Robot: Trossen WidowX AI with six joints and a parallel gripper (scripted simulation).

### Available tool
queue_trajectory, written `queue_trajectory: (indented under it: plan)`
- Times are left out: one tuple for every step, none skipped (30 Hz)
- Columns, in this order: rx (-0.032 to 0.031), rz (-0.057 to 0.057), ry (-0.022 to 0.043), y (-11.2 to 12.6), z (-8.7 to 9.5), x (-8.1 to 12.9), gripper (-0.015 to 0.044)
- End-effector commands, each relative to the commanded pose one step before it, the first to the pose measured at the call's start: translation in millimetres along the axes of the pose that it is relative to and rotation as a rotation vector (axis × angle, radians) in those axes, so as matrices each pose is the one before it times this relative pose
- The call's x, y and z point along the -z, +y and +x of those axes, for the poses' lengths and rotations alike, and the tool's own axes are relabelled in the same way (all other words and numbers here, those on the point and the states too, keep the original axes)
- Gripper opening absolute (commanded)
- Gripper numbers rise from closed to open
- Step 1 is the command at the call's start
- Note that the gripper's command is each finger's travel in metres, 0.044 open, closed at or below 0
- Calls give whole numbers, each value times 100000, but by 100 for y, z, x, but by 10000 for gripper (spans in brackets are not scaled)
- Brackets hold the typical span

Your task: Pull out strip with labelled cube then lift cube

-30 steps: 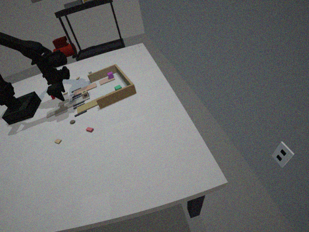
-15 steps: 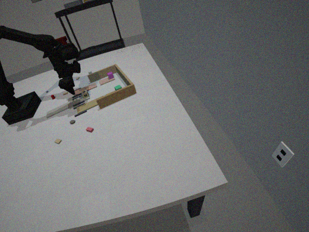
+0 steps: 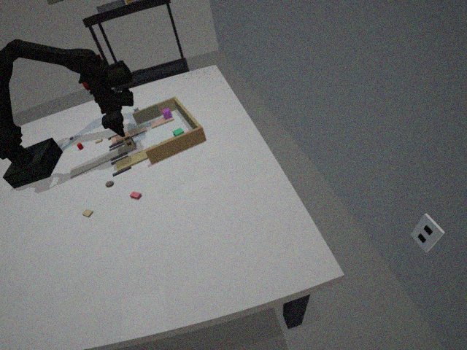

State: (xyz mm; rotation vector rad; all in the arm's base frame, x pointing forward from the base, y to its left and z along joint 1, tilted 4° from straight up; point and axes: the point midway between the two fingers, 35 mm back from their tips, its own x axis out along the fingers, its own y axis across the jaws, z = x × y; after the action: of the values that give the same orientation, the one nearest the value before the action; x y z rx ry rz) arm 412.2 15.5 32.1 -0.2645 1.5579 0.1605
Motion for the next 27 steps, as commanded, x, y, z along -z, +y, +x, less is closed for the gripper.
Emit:
queue_trajectory:
  plan:
    - [-380,326,351,82,841,-177,250]
    - [1,0,0,-1,165,-9,250]
    - [1,0,0,-1,165,-8,250]
    - [1,0,0,-1,165,-8,250]
    - [1,0,0,-1,165,-7,250]
    - [1,0,0,-1,164,-6,250]
    - [1,0,0,-1,164,-5,250]
    - [1,0,0,-1,164,-4,250]
    - [1,0,0,-1,164,-3,250]
    - [1,0,0,-2,164,-2,250]
    - [1,0,1,-2,164,-1,250]
    - [1,0,1,-2,164,-1,250]
    - [1,0,1,-1,164,0,250]
    - [1,0,1,-1,164,1,250]
    - [1,0,1,-1,164,2,250]
    - [1,0,1,-1,163,2,250]
    - [1,0,1,-1,163,3,250]
    - [1,0,1,-1,163,4,250]
    - [1,0,1,0,163,5,250]
    - [1,0,1,0,163,5,250]
    - [1,0,1,0,163,6,250]
    - [1,0,1,0,163,7,250]
    - [1,0,1,0,163,8,250]
    - [1,0,1,0,162,8,250]
    - [1,0,1,0,162,9,250]
    - [1,0,1,1,162,10,250]
    - [1,0,2,1,162,11,250]
